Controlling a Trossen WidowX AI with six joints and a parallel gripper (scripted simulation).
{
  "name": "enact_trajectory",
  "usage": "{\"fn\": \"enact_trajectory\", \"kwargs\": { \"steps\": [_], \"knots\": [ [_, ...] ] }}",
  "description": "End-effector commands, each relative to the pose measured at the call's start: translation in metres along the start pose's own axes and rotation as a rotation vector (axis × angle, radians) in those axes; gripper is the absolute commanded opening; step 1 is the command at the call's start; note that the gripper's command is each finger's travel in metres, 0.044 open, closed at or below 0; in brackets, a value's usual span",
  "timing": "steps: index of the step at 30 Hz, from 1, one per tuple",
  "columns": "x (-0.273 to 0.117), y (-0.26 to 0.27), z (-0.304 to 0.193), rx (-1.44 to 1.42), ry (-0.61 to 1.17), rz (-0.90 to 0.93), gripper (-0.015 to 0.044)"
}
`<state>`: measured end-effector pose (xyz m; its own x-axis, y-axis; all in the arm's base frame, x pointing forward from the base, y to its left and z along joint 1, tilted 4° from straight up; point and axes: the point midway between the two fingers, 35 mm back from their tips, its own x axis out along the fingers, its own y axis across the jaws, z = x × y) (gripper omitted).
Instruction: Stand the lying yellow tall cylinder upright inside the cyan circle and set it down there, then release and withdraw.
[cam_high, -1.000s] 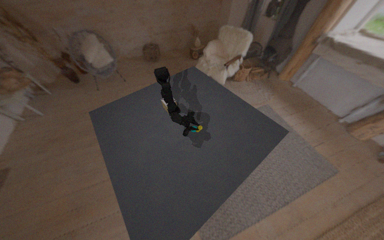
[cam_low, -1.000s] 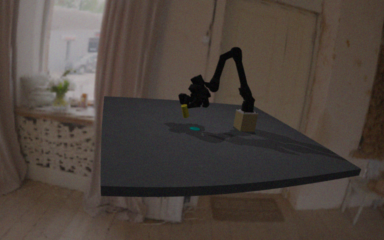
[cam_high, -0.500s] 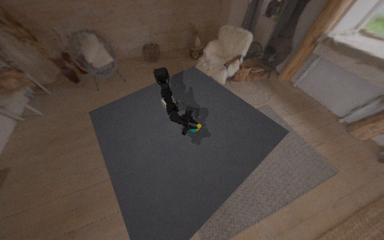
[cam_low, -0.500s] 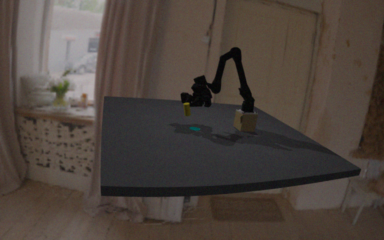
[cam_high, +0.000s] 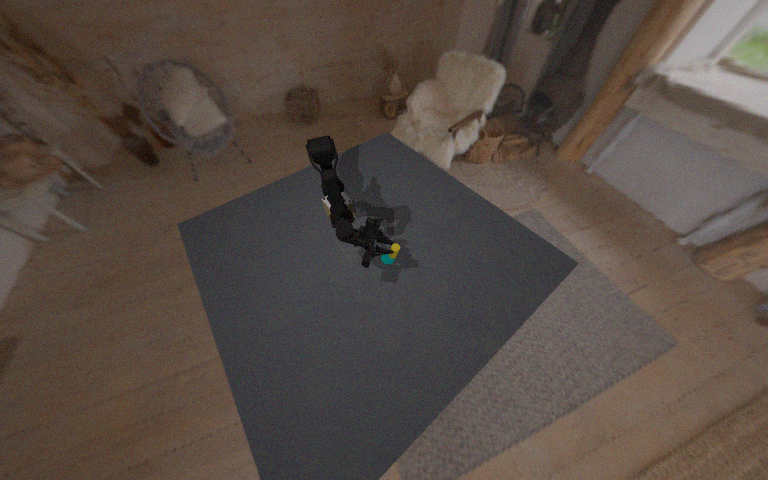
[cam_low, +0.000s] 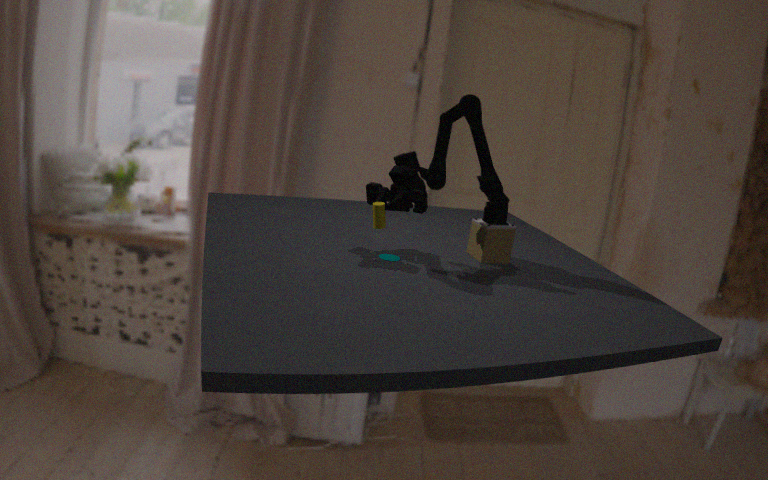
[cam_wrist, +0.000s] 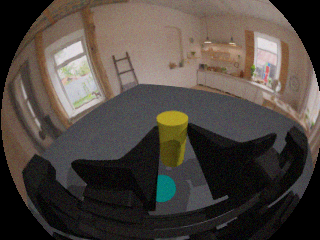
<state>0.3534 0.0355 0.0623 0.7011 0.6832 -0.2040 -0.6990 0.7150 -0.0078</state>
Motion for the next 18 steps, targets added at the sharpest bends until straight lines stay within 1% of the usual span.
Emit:
{"fn": "enact_trajectory", "kwargs": {
  "steps": [1, 18],
  "knots": [
    [-0.004, 0.005, 0.0, 0.002, -0.015, 0.012, 0.0105],
    [-0.02, 0.018, 0.005, -0.044, -0.082, 0.042, 0.0105]
  ]
}}
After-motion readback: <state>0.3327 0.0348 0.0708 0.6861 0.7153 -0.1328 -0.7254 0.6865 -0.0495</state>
